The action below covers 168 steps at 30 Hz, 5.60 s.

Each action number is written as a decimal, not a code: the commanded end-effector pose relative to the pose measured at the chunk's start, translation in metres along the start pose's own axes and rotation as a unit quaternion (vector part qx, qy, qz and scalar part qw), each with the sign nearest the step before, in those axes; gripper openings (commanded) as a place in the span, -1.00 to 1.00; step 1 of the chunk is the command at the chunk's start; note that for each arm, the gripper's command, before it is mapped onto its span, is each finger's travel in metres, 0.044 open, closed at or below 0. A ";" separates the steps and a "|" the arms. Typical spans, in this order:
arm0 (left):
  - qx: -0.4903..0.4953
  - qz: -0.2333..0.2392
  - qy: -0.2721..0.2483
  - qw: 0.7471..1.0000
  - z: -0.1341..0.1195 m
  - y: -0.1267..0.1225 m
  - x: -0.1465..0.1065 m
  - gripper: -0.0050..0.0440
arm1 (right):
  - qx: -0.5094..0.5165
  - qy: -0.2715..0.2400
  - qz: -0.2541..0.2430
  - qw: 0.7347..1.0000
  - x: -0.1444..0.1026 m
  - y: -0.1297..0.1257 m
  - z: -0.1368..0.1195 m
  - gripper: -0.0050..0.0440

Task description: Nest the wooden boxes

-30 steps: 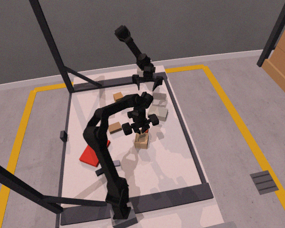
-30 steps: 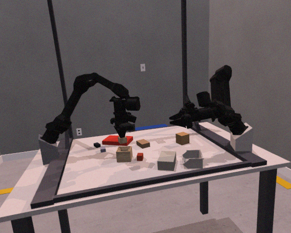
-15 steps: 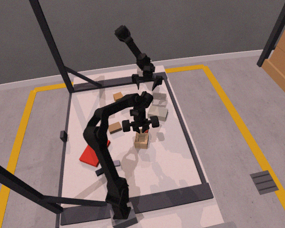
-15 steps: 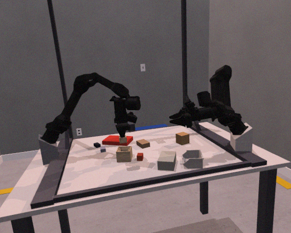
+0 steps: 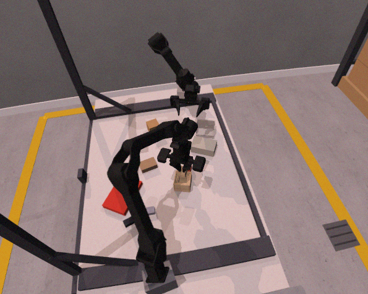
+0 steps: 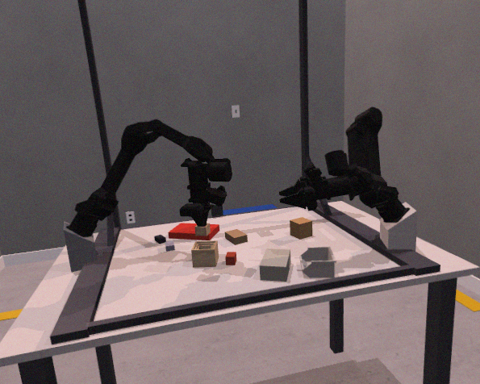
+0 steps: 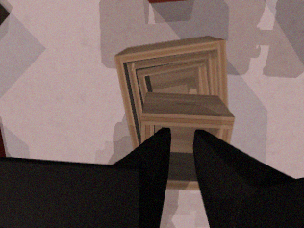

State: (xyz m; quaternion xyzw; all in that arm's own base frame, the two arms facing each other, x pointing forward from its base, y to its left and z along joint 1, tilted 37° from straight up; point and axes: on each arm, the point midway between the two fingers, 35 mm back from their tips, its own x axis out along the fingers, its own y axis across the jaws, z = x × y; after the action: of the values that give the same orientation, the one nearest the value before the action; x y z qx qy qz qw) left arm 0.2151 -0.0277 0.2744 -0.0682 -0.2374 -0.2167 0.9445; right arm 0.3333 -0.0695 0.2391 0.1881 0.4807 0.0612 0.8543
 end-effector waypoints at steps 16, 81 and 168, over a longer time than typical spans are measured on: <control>-0.003 0.000 0.001 1.000 -0.001 0.000 -0.001 0.84 | 0.286 -0.013 0.001 0.958 -0.007 0.003 0.005 -0.26; -0.003 0.000 0.001 1.000 -0.001 0.000 -0.001 0.84 | 0.959 -0.005 0.008 0.283 -0.005 0.002 0.003 -0.26; -0.003 0.000 0.001 1.000 -0.001 0.000 -0.001 0.84 | 0.996 -0.002 0.002 0.093 0.069 0.001 0.000 -0.26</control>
State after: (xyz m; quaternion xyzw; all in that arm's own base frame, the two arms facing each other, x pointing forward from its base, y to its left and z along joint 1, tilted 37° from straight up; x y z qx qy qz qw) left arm 0.2151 -0.0277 0.2744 -0.0682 -0.2374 -0.2167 0.9445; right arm 0.3682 -0.0508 0.1853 0.8668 0.1048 -0.4753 -0.1089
